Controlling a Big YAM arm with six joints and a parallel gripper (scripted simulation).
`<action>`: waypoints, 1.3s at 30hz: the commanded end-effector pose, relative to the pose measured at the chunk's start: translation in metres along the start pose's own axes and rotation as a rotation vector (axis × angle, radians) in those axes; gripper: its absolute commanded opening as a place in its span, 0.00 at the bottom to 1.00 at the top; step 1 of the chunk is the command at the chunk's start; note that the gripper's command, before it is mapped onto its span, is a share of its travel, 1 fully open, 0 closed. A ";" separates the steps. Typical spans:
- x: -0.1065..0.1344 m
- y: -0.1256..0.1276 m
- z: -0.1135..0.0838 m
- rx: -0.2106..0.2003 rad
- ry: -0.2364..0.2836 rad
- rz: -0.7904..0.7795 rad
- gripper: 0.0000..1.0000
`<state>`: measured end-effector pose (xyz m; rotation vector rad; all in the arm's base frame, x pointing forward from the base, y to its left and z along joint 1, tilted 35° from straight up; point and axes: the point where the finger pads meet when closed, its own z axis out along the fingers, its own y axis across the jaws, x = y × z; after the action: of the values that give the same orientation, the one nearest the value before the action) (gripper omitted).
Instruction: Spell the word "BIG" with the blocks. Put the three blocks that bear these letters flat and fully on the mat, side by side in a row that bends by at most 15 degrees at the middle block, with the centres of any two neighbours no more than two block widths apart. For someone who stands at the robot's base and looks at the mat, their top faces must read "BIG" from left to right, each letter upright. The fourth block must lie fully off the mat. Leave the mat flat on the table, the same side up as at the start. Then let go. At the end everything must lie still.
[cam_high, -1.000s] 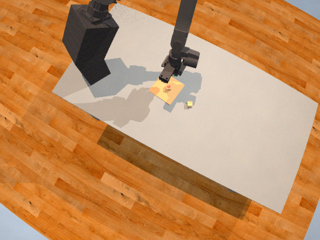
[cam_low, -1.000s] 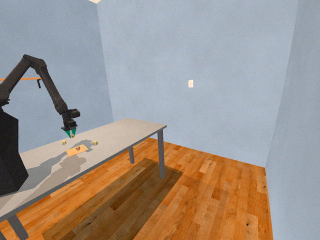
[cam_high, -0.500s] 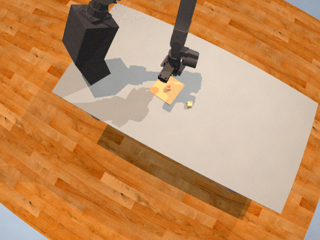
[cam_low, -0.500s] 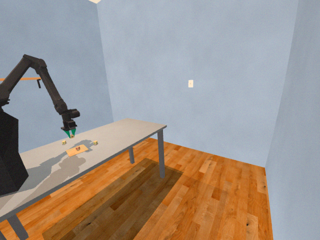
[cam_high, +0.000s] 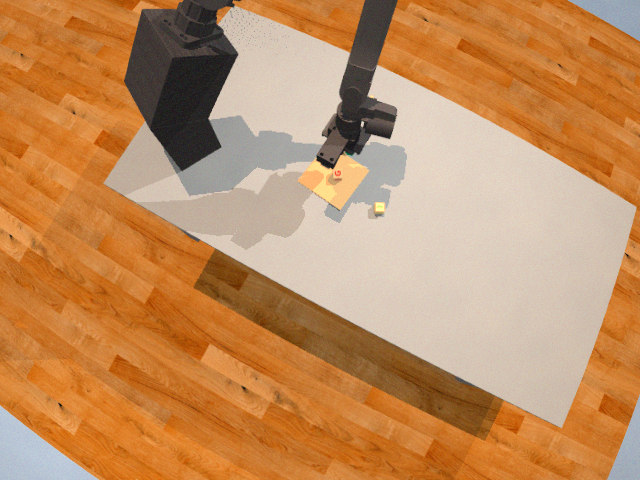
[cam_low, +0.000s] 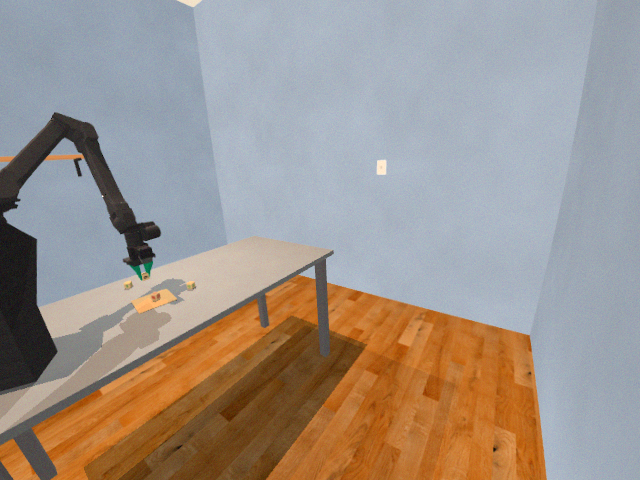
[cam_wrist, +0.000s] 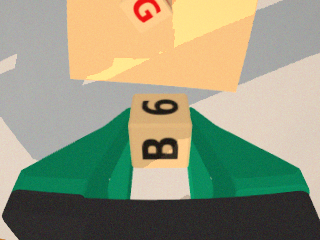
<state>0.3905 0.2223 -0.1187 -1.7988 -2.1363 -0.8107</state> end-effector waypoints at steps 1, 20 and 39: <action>0.000 0.000 0.015 0.000 -0.002 0.007 0.20; 0.000 -0.003 0.081 0.002 -0.001 0.008 0.20; -0.008 -0.002 0.077 -0.001 -0.008 0.025 0.20</action>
<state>0.4029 0.2645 -0.1842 -1.8019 -2.1302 -0.8055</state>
